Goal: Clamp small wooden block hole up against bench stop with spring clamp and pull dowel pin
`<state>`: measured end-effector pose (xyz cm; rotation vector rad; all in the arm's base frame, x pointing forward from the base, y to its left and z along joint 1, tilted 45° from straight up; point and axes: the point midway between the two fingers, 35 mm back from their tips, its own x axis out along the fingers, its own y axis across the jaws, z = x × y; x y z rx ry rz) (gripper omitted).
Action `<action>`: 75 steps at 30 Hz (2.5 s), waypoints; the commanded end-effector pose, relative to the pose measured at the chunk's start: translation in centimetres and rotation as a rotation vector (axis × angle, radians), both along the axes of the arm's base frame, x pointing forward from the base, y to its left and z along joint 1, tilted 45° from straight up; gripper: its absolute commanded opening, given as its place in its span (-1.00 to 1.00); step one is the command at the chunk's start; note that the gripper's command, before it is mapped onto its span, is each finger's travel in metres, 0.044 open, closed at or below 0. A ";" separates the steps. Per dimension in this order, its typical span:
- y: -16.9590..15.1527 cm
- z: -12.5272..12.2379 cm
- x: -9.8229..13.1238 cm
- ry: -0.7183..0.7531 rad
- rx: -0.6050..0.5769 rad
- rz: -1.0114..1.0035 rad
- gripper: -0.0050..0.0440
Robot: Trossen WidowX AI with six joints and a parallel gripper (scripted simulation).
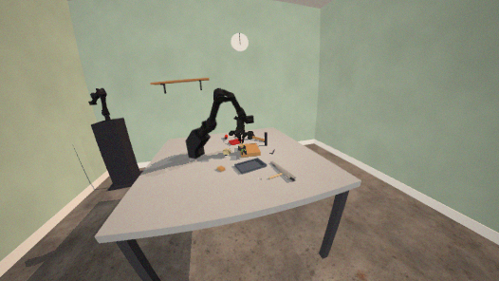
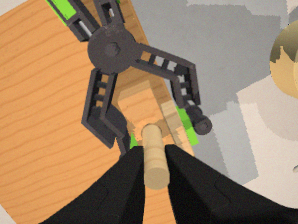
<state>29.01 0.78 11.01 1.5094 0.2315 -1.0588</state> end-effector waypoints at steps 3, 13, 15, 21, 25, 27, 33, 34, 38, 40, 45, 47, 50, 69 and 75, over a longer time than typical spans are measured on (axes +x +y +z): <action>0.0 0.1 0.0 0.059 -0.080 0.100 -0.80; 0.0 0.1 0.0 0.175 -0.238 0.300 -0.80; 0.0 0.1 0.0 0.203 -0.276 0.348 -0.80; 0.1 0.2 -0.1 0.236 -0.321 0.405 -0.80; 0.1 0.2 -0.1 0.237 -0.321 0.406 -0.80; 0.1 0.2 -0.1 0.237 -0.321 0.406 -0.80; 0.1 0.3 -0.2 0.237 -0.321 0.406 -0.80; 0.1 0.3 -0.2 0.237 -0.321 0.406 -0.80; 0.1 0.3 -0.2 0.237 -0.321 0.406 -0.80; 0.1 0.3 -0.2 0.237 -0.321 0.406 -0.80; 0.2 0.4 -0.3 0.237 -0.321 0.406 -0.80; 0.2 0.4 -0.3 0.237 -0.321 0.406 -0.80; 0.2 0.4 -0.3 0.237 -0.321 0.406 -0.80; 0.3 0.6 -0.4 0.237 -0.321 0.406 -0.80; 0.3 0.6 -0.5 0.237 -0.321 0.406 -0.80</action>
